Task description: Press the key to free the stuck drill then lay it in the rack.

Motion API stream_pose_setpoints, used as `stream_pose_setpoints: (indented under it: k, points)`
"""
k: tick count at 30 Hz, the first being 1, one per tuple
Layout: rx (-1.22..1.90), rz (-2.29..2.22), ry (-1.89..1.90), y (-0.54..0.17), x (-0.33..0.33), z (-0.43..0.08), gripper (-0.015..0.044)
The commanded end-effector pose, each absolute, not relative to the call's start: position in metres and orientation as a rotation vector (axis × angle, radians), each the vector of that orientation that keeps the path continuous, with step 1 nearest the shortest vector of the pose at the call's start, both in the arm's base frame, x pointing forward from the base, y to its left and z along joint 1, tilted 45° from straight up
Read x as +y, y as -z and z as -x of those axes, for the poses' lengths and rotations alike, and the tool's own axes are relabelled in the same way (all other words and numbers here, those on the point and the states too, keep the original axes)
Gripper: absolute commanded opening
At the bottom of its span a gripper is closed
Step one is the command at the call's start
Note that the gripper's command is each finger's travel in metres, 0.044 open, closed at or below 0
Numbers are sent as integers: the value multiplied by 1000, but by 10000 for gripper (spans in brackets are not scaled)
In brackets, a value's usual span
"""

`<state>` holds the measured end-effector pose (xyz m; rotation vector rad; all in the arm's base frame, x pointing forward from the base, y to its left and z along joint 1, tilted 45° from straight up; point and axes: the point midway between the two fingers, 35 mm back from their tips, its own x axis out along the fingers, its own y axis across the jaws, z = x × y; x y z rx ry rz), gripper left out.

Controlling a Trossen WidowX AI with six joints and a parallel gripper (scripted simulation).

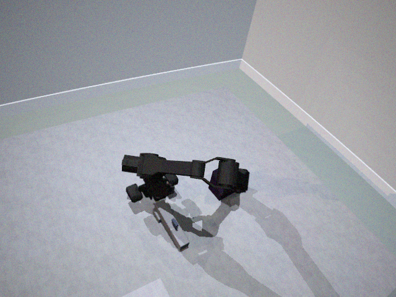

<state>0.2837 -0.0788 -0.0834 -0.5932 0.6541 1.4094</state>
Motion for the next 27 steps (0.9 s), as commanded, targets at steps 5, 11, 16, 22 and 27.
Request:
stream_pose_setpoints:
  k: [5, 11, 16, 22, 27]
  points:
    - [651, 593, -1406, 82, -81, -284, 0]
    - [651, 593, -1406, 81, -81, -284, 0]
    - [651, 593, -1406, 81, -82, -284, 0]
    - [652, 593, -1406, 86, -85, -283, 0]
    - [652, 593, -1406, 88, -89, -283, 0]
